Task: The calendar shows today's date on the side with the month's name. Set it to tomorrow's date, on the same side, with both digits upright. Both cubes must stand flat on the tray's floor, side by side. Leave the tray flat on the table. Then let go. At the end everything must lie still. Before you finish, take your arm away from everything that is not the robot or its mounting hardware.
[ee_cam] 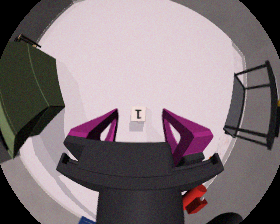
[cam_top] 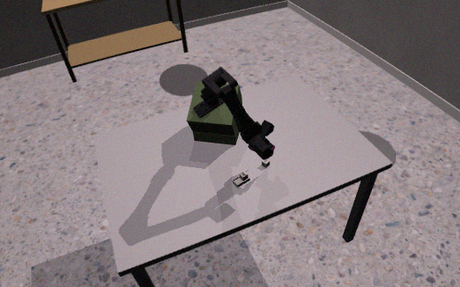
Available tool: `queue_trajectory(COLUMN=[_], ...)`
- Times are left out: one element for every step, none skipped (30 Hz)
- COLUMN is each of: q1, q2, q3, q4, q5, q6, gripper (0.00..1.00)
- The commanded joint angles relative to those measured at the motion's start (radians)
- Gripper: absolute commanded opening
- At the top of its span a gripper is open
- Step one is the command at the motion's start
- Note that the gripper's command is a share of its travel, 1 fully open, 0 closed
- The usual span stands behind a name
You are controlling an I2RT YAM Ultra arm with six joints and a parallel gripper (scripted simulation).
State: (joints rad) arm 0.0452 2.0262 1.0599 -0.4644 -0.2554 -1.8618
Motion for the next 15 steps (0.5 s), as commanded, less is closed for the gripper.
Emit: queue_trajectory(q1=[0.016,0.017,0.017,0.019,0.025,0.035,0.048,0.063,0.081,0.099,0.117,0.117,0.117,0.133,0.146], q2=[-0.019,-0.019,-0.019,-0.02,-0.021,-0.023,-0.026,-0.03,-0.034,-0.039,-0.043,-0.043,-0.043,-0.047,-0.05], q3=[-0.015,-0.015,-0.015,-0.016,-0.018,-0.022,-0.027,-0.033,-0.039,-0.046,-0.053,-0.053,-0.053,-0.059,-0.064], q4=[0.031,0.032,0.032,0.033,0.036,0.041,0.047,0.055,0.063,0.072,0.081,0.081,0.081,0.089,0.095], q5=[0.059,0.06,0.061,0.065,0.077,0.095,0.12,0.151,0.186,0.221,0.256,0.256,0.256,0.287,0.312], q6=[0.046,0.047,0.047,0.05,0.055,0.065,0.078,0.094,0.112,0.13,0.148,0.148,0.148,0.164,0.177], gripper=[0.64,0.64,0.64,0.64,0.64,0.64,0.64,0.64,0.64,0.64,0.64,0.64,0.64,0.64,0.64])
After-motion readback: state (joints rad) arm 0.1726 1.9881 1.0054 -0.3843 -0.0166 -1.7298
